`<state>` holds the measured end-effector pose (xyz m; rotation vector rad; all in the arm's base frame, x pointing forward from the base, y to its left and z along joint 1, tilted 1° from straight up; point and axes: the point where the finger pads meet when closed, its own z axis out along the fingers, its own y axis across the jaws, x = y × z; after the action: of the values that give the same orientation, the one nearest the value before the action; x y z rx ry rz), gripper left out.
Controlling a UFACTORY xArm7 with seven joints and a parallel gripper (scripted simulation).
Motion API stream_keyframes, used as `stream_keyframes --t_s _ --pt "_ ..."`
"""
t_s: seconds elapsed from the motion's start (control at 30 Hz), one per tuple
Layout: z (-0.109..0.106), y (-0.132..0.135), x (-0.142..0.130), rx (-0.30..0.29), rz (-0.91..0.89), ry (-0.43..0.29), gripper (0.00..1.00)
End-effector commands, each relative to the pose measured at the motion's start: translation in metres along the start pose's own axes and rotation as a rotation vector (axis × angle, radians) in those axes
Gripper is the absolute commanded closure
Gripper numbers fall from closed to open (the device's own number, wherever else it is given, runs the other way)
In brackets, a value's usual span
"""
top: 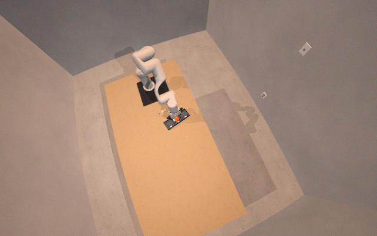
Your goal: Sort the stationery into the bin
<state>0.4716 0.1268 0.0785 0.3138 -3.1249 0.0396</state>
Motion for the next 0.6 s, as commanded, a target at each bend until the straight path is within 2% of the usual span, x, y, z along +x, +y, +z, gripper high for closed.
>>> stream_keyframes --t_s 0.0,0.57 --pt "-0.022 0.0 -0.001 0.0 0.0 -0.004 0.0" --pt "-0.082 0.0 -0.001 0.0 0.0 -0.004 0.0"
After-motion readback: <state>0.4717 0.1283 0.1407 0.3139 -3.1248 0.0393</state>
